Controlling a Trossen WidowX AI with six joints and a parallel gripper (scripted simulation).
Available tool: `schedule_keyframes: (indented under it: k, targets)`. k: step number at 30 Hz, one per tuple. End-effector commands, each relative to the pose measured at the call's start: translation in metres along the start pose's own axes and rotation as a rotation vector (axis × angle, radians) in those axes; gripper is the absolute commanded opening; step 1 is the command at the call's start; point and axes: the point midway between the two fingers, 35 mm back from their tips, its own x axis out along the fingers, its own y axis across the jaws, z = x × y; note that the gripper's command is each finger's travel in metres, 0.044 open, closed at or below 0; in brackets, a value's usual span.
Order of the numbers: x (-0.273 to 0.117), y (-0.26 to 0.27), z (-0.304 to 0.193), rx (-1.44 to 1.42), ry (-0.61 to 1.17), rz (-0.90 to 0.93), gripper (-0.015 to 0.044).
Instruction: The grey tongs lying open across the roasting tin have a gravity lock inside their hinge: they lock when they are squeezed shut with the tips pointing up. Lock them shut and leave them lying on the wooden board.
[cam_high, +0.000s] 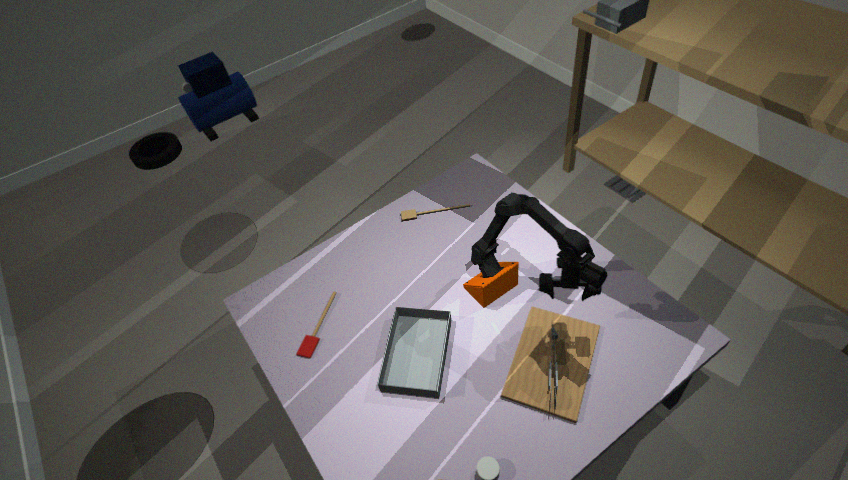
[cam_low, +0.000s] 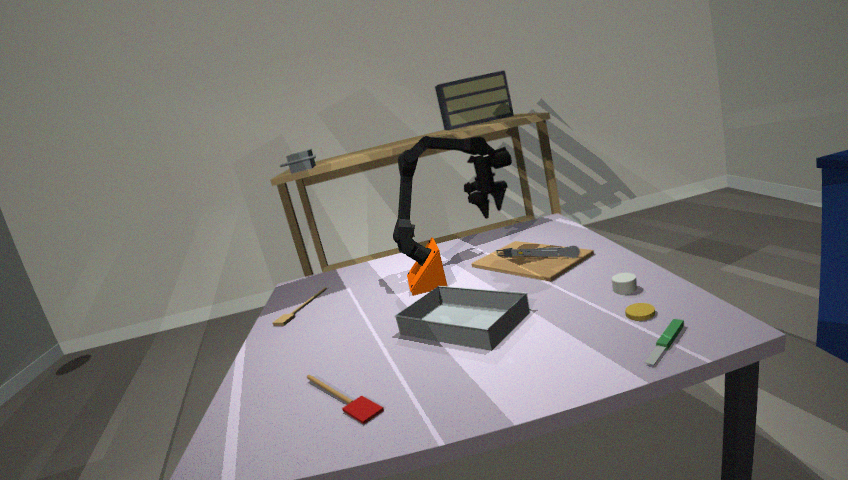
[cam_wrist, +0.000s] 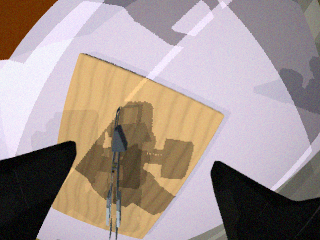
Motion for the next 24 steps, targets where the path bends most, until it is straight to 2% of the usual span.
schedule_keyframes:
  k: [1, 8, 24]
  targets:
    - [-0.001, 0.003, 0.002, 0.013, -0.015, 0.006, 0.0440]
    - [-0.048, 0.004, 0.002, 0.001, 0.000, 0.001, 0.0440]
    - [-0.050, 0.004, 0.003, 0.001, 0.000, 0.001, 0.0440]
